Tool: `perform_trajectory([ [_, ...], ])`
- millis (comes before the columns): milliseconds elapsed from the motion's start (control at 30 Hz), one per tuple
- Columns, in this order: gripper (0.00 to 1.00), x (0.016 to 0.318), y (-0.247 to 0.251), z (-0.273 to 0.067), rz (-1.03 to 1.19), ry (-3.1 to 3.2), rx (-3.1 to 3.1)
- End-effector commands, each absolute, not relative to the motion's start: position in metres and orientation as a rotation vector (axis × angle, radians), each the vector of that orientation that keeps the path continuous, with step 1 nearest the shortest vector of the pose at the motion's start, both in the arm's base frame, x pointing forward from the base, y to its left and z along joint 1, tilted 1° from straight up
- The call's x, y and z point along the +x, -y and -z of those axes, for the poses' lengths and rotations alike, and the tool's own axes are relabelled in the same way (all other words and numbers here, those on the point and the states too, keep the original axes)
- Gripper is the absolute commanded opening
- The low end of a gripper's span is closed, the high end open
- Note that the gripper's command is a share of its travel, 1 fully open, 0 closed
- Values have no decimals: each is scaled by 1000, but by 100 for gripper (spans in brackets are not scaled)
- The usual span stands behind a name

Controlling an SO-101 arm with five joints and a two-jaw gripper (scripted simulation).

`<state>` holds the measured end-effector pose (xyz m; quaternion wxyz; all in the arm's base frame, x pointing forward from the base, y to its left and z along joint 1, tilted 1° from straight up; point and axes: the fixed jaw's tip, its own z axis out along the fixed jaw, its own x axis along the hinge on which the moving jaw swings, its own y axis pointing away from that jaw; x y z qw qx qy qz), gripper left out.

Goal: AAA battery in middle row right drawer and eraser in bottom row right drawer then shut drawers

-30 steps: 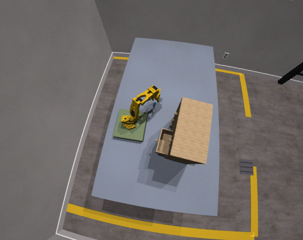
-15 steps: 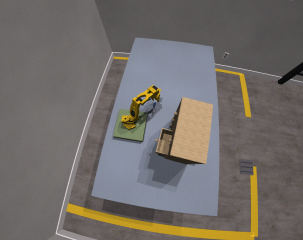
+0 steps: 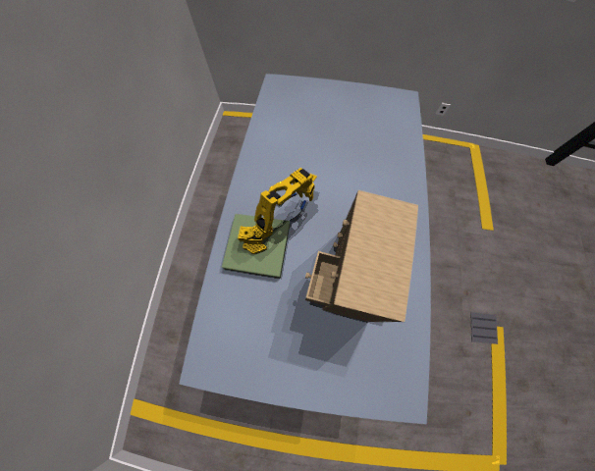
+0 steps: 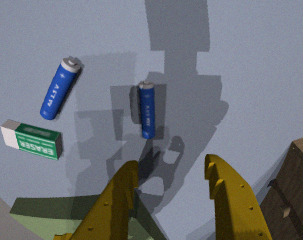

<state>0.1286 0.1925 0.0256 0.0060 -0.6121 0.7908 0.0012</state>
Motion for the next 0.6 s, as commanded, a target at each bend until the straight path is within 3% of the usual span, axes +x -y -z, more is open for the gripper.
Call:
perform_trajectory([
  [0,19,125,-192,-16,4,-2473,-1952],
  [567,19,122,-190,-11,4,-2473,-1952],
])
